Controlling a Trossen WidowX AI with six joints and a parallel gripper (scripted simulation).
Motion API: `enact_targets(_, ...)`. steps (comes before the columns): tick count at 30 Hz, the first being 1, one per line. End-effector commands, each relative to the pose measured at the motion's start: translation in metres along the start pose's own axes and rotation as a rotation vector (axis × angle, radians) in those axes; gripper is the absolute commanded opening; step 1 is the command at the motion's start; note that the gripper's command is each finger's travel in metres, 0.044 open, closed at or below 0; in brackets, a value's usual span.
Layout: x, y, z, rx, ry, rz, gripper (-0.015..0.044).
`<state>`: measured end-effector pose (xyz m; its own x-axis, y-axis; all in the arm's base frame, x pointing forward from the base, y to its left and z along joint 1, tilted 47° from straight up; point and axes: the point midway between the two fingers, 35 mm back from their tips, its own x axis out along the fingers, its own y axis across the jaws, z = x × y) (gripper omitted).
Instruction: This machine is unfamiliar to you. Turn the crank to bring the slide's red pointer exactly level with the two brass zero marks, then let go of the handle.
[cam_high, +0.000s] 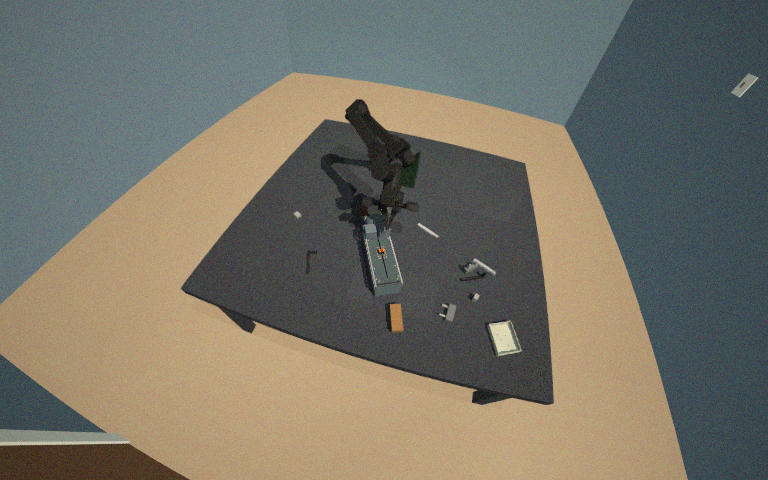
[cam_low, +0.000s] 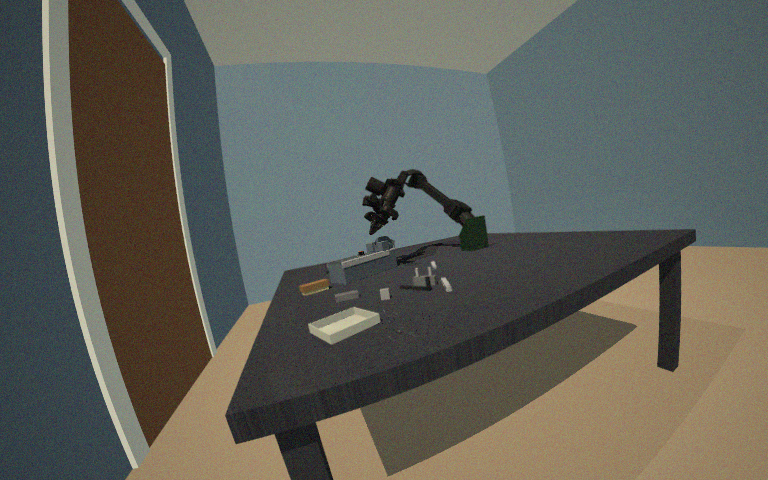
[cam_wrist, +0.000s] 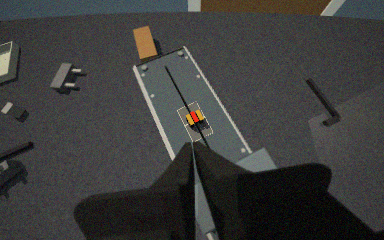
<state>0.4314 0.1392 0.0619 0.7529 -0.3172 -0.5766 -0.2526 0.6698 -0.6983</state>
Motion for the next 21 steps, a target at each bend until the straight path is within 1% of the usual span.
enact_targets(1, 0.0001, -0.0002, -0.0001, 0.0, 0.0, -0.001, 0.0)
enact_targets(12, 0.0, 0.0, 0.0, 0.0, 0.0, 0.0, 0.0)
enact_targets(21, 0.0, 0.0, 0.0, 0.0, 0.0, 0.0, 0.0236)
